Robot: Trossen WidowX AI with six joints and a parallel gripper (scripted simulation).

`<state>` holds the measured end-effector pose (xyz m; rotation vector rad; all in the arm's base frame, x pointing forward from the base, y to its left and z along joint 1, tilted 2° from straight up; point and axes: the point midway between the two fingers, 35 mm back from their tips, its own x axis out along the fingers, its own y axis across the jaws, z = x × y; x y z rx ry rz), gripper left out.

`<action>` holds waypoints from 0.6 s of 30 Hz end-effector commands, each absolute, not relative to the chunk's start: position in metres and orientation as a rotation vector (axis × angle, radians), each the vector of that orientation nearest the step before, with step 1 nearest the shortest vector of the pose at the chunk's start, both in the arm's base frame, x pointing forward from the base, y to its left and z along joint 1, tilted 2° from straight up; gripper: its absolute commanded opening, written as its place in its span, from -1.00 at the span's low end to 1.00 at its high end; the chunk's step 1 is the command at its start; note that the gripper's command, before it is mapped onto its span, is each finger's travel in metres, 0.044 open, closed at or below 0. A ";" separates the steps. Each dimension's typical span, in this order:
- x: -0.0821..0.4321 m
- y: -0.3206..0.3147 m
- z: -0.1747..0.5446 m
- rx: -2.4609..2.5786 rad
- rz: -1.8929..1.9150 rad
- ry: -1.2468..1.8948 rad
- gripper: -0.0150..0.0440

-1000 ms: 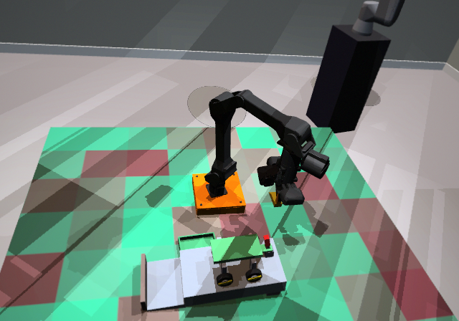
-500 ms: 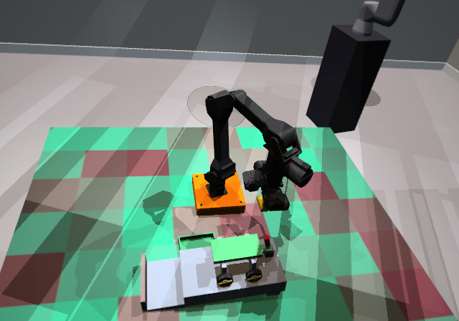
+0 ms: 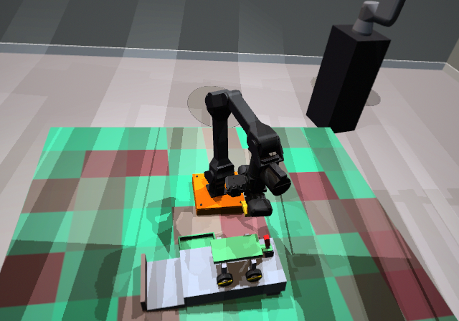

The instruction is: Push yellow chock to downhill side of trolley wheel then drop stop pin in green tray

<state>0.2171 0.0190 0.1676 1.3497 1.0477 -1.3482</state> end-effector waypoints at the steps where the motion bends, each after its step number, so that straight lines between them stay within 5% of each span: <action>1: 0.217 0.006 0.168 1.355 -1.342 1.047 -0.49; 18: 0.217 -0.055 0.167 1.350 -1.344 1.041 -0.49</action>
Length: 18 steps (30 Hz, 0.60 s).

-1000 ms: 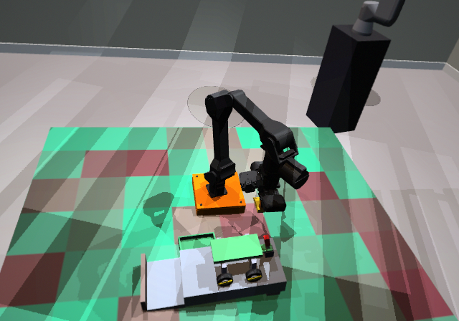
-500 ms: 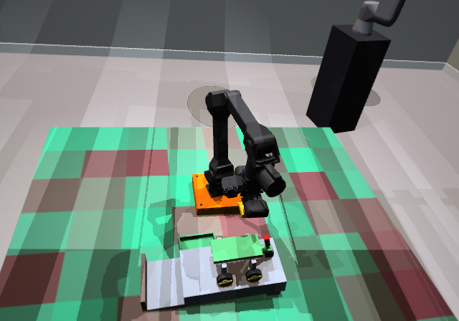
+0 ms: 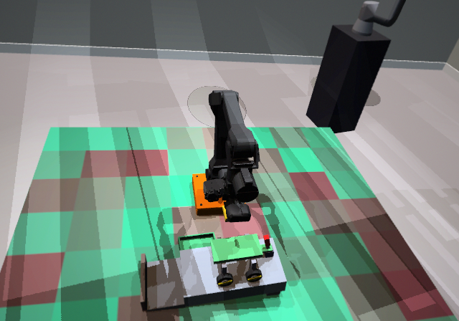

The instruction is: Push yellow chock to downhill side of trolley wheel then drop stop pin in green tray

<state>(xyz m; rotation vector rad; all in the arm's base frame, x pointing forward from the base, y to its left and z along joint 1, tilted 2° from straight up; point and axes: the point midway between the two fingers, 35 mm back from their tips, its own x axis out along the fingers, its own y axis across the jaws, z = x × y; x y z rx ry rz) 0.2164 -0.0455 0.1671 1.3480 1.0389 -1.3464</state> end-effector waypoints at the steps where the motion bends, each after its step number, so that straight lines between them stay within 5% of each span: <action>1: 0.217 -0.059 0.167 1.349 -1.344 1.041 -0.49; 18: 0.215 -0.122 0.168 1.344 -1.347 1.035 -0.49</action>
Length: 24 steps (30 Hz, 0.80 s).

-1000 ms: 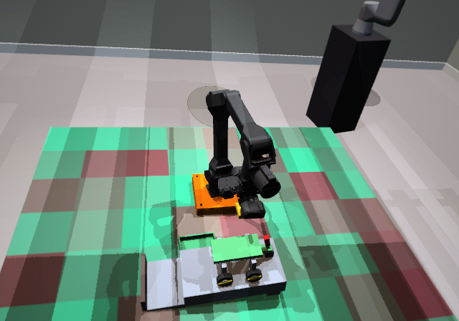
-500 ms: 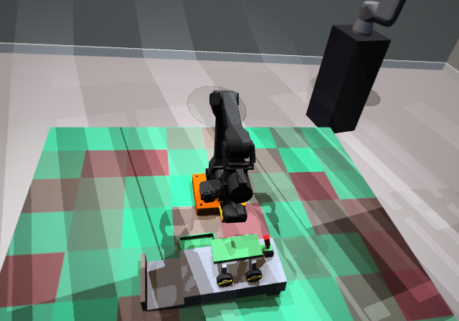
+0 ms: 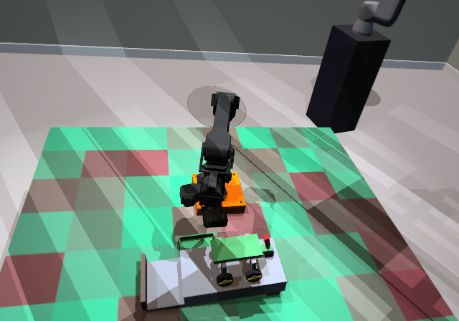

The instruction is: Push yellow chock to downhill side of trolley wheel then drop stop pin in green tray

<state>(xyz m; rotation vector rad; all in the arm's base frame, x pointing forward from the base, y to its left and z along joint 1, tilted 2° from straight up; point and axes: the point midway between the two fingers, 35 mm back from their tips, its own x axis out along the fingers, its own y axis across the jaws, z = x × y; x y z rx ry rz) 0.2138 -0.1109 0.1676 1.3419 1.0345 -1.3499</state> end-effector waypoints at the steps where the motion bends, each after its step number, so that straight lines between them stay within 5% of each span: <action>1: 0.215 -0.126 0.168 1.344 -1.348 1.035 -0.49; 24: 0.216 -0.187 0.169 1.539 -1.522 0.895 -0.49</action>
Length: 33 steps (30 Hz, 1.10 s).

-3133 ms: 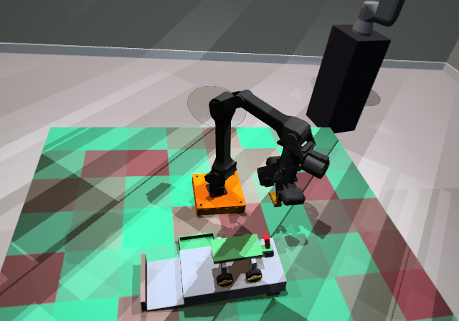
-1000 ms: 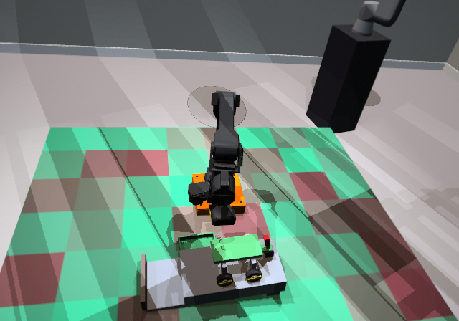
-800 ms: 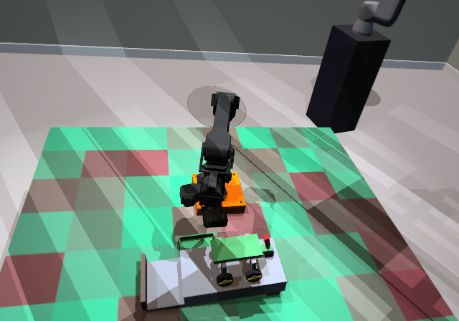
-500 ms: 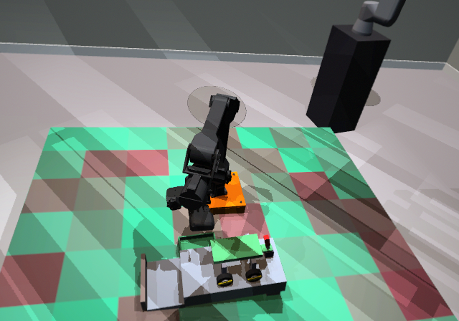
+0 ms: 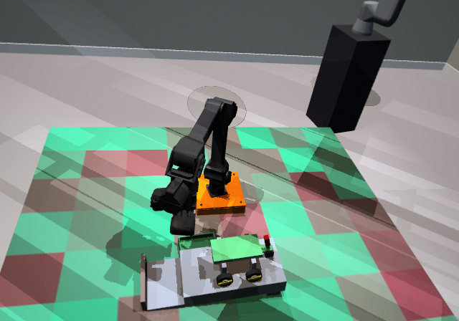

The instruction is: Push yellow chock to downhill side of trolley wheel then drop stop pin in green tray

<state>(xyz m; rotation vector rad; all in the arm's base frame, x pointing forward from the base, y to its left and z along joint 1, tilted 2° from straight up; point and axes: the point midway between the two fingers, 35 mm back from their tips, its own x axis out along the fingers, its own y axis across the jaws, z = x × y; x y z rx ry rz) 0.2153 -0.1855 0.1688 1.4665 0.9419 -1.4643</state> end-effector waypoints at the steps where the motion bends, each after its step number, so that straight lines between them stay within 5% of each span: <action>1: 0.216 -0.187 0.169 1.565 -1.545 0.875 -0.49; 33: 0.215 -0.192 0.169 2.345 -2.222 -0.041 -0.49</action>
